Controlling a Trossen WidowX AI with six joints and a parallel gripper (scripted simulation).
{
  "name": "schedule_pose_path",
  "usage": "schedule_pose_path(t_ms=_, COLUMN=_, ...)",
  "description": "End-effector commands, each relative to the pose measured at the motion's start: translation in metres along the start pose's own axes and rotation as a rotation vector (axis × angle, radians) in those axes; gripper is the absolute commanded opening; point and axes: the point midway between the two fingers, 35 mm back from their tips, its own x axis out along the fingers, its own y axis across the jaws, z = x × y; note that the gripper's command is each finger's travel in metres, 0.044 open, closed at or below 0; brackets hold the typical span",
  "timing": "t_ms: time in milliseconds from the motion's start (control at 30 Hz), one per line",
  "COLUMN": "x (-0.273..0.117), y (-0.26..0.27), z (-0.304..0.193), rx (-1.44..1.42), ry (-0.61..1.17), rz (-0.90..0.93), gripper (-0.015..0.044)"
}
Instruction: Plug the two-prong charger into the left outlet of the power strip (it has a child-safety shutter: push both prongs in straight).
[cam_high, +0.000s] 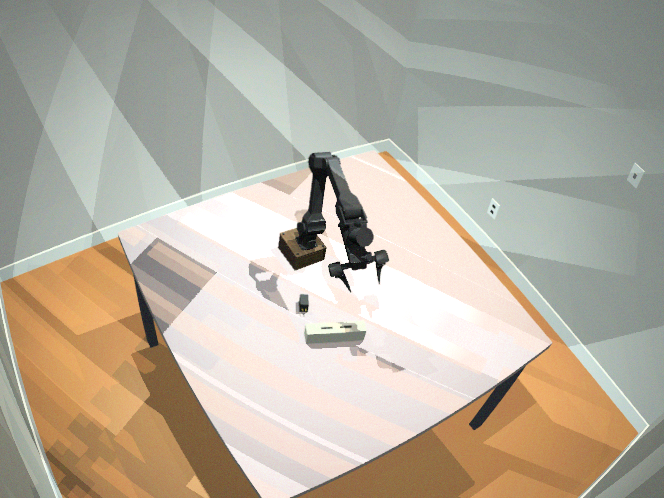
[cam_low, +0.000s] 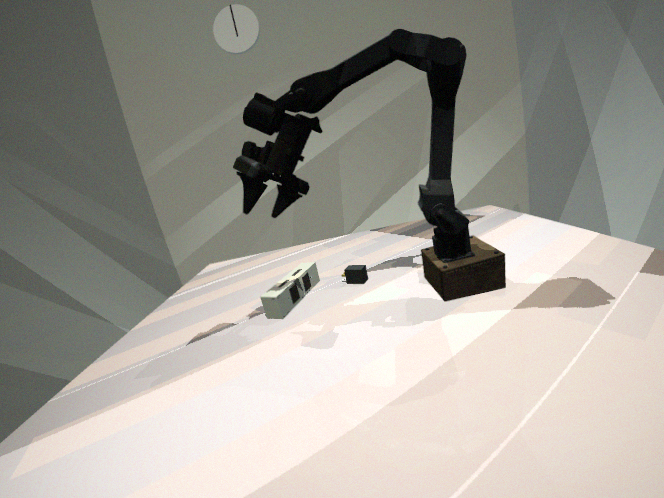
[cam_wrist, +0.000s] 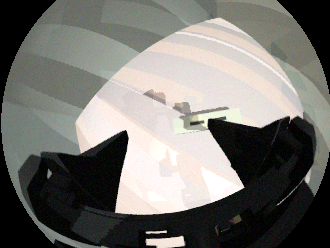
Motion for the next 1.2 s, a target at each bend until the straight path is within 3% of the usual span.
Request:
schedule_pose_path(t_ms=0, x=0.014, y=-0.03, z=-0.013, rx=-0.001, ry=0.068, rz=-0.078, gripper=0.044)
schedule_pose_path(t_ms=767, x=0.034, y=-0.163, z=-0.105, rx=0.016, ry=0.481, rz=-0.337, gripper=0.044)
schedule_pose_path(t_ms=967, x=0.028, y=-0.186, z=-0.136, rx=0.036, ry=0.603, rz=-0.357, gripper=0.044)
schedule_pose_path(t_ms=1167, x=0.027, y=-0.187, z=-0.142, rx=0.039, ry=0.617, rz=-0.358, gripper=0.044)
